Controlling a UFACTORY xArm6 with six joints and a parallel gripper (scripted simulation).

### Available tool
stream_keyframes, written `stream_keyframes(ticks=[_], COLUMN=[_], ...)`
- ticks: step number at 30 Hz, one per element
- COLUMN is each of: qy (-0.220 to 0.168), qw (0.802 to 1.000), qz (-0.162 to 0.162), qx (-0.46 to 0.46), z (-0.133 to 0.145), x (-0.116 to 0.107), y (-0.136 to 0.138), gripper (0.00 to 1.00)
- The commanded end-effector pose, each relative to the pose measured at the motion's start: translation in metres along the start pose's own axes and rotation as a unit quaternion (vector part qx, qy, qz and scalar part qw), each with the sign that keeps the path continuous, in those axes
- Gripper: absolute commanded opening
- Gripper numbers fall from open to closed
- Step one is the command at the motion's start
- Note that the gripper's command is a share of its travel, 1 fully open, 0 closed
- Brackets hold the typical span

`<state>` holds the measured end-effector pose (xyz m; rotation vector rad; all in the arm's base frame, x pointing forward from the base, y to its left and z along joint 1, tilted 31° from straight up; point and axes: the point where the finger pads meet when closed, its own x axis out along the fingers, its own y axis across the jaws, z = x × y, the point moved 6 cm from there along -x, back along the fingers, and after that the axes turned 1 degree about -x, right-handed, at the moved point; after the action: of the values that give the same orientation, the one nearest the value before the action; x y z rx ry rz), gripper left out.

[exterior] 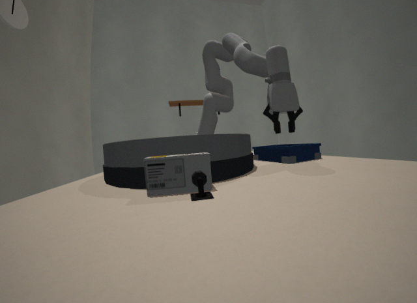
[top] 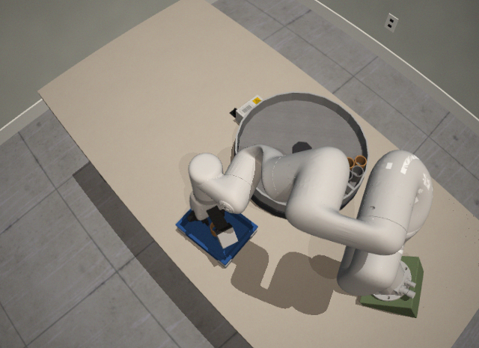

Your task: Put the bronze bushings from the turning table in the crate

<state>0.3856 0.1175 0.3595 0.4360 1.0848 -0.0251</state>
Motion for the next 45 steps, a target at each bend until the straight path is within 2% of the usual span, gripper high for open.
stream_keyframes(ticks=[1, 9, 45], qy=[-0.001, -0.001, -0.001], qw=[1.0, 1.0, 1.0], qz=[0.001, 0.001, 0.001], qx=[0.0, 0.0, 0.0], z=[0.0, 0.0, 0.0], x=[-0.012, -0.027, -0.028], y=[0.0, 0.0, 0.0], gripper=[0.48, 0.48, 0.48])
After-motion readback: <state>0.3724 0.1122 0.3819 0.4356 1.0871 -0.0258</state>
